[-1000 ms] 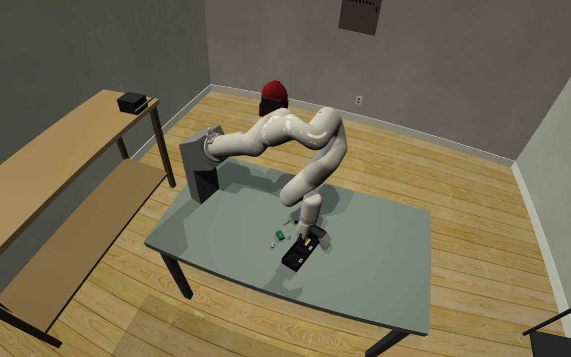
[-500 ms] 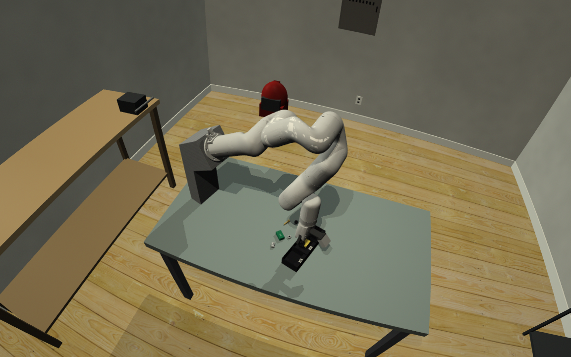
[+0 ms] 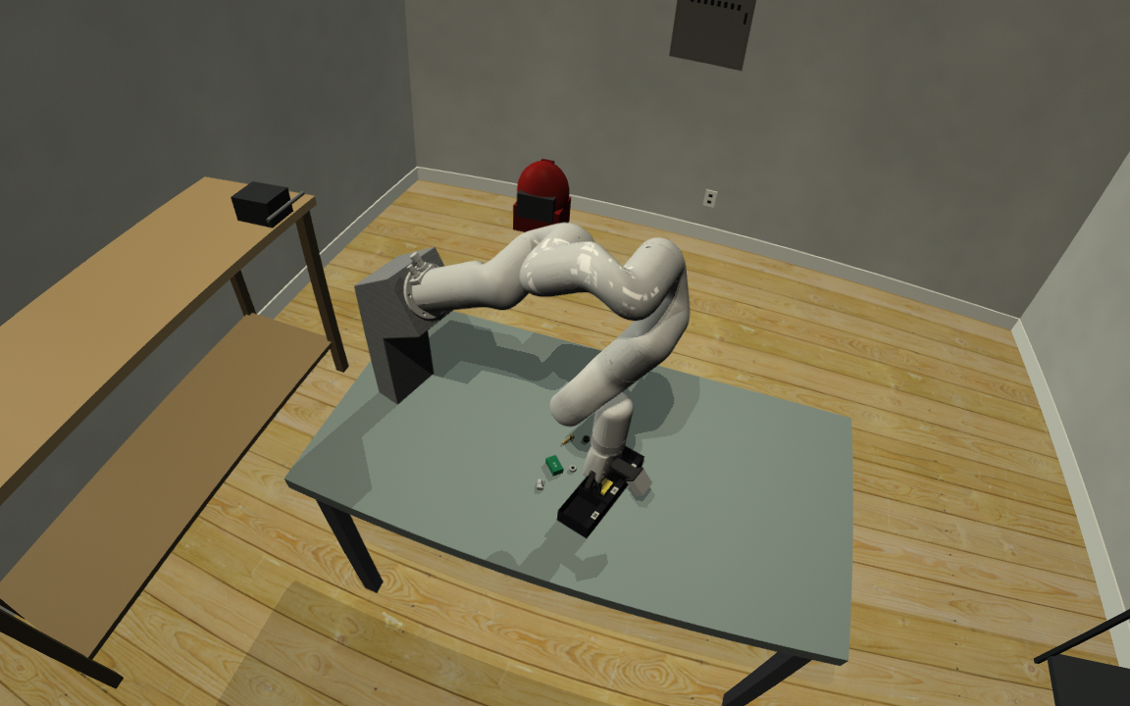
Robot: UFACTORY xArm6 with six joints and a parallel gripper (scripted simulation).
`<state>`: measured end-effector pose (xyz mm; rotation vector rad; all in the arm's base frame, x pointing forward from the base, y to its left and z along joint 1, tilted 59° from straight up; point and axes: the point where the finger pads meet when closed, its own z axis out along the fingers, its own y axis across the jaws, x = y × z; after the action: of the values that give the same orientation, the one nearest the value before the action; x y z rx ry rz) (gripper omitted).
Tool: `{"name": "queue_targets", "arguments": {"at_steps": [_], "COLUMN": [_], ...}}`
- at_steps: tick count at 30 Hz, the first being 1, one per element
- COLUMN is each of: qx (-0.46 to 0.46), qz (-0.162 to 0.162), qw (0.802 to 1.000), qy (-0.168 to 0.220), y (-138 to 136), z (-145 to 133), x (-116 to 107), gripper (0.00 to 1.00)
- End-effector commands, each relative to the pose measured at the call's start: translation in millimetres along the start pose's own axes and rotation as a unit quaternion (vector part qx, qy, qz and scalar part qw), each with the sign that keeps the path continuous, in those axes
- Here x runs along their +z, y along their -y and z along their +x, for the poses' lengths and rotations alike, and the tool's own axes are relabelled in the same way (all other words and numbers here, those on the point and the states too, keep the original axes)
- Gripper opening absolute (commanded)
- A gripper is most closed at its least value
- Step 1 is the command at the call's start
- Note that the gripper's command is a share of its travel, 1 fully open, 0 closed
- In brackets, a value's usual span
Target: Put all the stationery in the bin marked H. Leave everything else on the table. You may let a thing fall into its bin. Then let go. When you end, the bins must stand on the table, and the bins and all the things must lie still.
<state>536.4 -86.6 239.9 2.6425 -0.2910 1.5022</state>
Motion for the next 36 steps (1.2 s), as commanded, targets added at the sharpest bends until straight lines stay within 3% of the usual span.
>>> {"name": "queue_targets", "arguments": {"at_steps": [1, 17, 18, 36], "qx": [0.0, 0.0, 0.0, 0.0], "qz": [0.001, 0.001, 0.001, 0.001], "qw": [1.0, 1.0, 1.0, 1.0], "qy": [-0.001, -0.001, -0.001, -0.001], "y": [0.1, 0.2, 0.2, 0.1], "z": [0.9, 0.7, 0.7, 0.7], "x": [10.4, 13.8, 13.8, 12.5], "gripper": [0.0, 0.0, 0.47, 0.47]}}
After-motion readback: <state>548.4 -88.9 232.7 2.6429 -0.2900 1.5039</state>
